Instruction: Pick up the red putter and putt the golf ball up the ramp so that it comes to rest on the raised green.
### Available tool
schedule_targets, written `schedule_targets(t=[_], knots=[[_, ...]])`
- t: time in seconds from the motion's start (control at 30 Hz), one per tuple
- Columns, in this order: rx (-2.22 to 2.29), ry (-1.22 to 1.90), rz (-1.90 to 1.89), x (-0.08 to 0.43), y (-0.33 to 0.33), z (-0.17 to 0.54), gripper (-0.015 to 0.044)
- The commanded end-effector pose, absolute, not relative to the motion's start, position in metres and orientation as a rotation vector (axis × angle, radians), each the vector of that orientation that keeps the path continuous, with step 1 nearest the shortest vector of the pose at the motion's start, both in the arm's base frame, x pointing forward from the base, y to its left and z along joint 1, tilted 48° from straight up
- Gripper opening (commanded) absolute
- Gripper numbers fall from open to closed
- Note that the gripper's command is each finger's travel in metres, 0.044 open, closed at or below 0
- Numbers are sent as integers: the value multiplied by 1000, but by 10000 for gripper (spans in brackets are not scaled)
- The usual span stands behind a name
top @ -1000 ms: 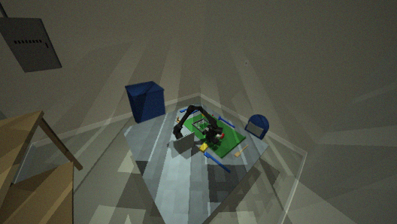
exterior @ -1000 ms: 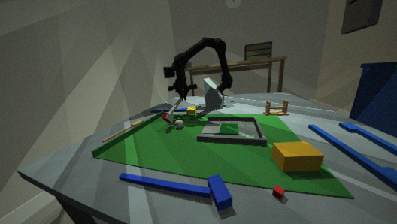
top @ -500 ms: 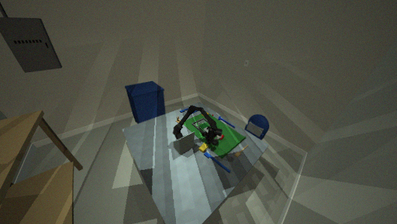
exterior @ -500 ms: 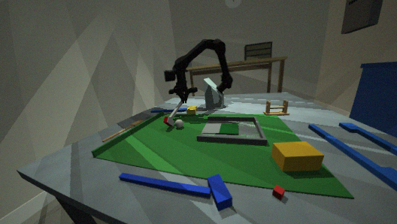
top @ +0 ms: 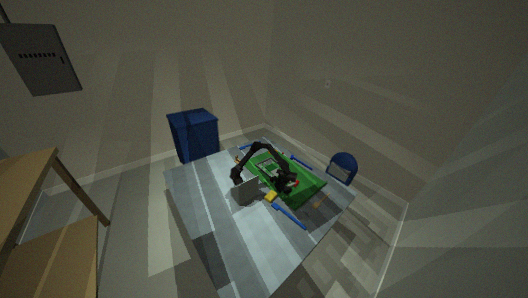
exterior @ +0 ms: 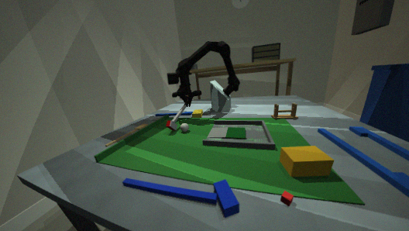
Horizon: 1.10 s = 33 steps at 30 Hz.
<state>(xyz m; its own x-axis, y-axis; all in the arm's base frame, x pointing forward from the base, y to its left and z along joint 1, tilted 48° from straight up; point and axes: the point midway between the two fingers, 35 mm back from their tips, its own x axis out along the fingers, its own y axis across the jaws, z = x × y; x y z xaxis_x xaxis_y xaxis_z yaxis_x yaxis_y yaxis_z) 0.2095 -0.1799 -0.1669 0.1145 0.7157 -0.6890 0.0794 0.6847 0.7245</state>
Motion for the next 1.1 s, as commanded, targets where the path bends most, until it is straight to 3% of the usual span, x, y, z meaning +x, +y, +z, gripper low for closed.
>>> schedule_targets(t=[0.0, 0.33, 0.67, 1.07], knots=[[720, 1394, 525, 208, -190, -178, 0], [724, 1396, 525, 210, -183, -171, 0], [730, 1393, 533, 219, -97, -82, 0], [728, 1394, 530, 217, -119, -60, 0]])
